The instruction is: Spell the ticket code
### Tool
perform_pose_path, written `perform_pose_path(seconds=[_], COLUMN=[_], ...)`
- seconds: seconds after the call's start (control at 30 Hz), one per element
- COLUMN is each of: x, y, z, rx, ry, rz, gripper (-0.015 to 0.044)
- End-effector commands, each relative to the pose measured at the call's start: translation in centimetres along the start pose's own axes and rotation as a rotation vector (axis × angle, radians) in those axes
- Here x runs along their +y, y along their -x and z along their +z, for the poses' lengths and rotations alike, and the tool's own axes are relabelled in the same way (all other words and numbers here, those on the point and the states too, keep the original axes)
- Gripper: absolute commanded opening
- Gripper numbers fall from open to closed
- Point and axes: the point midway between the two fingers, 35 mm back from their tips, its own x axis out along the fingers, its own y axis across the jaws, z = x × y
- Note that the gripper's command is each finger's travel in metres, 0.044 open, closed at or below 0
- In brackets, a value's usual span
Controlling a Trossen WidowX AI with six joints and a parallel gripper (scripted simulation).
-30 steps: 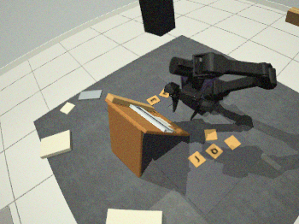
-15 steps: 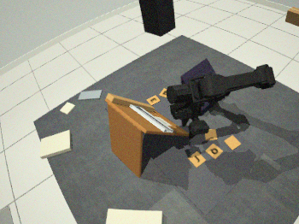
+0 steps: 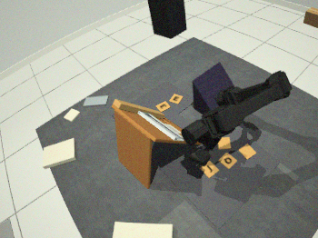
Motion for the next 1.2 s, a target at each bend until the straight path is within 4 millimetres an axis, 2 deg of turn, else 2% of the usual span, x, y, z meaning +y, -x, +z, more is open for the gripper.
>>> perform_pose_path(seconds=[0.0,0.47,0.73,1.17], x=[0.2,0.3,0.0,0.1], y=[-3.6,-3.7,-6.9,-6.9], z=[-1.6,-1.7,-1.8,-1.8], rx=[-0.017,-0.017,-0.015,-0.015], ry=[-0.409,-0.409,-0.409,-0.409], rz=[-0.112,-0.111,-0.111,-0.111], gripper=[0.0340,0.0340,0.0340,0.0340])
